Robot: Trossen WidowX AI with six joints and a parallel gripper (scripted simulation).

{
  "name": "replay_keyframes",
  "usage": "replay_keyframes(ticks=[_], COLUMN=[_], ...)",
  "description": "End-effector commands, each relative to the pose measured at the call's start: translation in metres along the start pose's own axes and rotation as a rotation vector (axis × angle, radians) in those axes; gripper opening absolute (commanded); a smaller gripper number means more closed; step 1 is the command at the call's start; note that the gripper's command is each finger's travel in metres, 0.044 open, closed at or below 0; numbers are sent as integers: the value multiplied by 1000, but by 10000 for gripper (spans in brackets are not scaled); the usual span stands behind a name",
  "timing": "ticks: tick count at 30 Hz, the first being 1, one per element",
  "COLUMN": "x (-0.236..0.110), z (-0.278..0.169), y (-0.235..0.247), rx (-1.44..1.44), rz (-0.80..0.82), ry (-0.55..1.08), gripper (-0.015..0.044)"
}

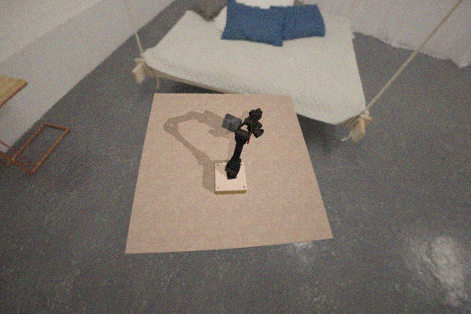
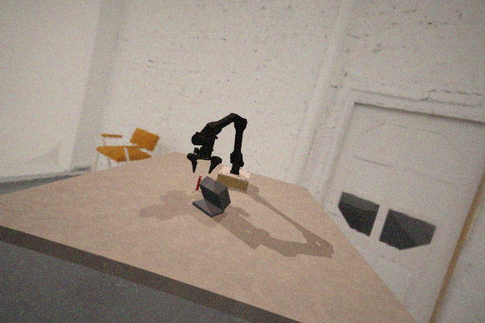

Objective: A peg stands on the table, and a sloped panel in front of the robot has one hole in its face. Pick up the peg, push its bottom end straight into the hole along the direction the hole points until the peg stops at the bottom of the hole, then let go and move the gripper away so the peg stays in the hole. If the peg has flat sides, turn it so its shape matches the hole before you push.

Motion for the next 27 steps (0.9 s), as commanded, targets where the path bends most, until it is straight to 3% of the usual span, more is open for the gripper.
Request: replay_keyframes(ticks=[1, 27], x=[-2, 39], z=[1, 1], y=[2, 3], rx=[17, 17], rz=[3, 3], ry=[-5, -5], gripper=[440, 440])
Point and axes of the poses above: the point midway between the two fingers, 35 mm back from their tips, its own x axis out along the fingers, its own y axis across the jaws, z = x × y, the point moved 10 cm from there along -x, back along the fingers, and after that the axes turned 5 degrees about x, right-handed, at the moved point
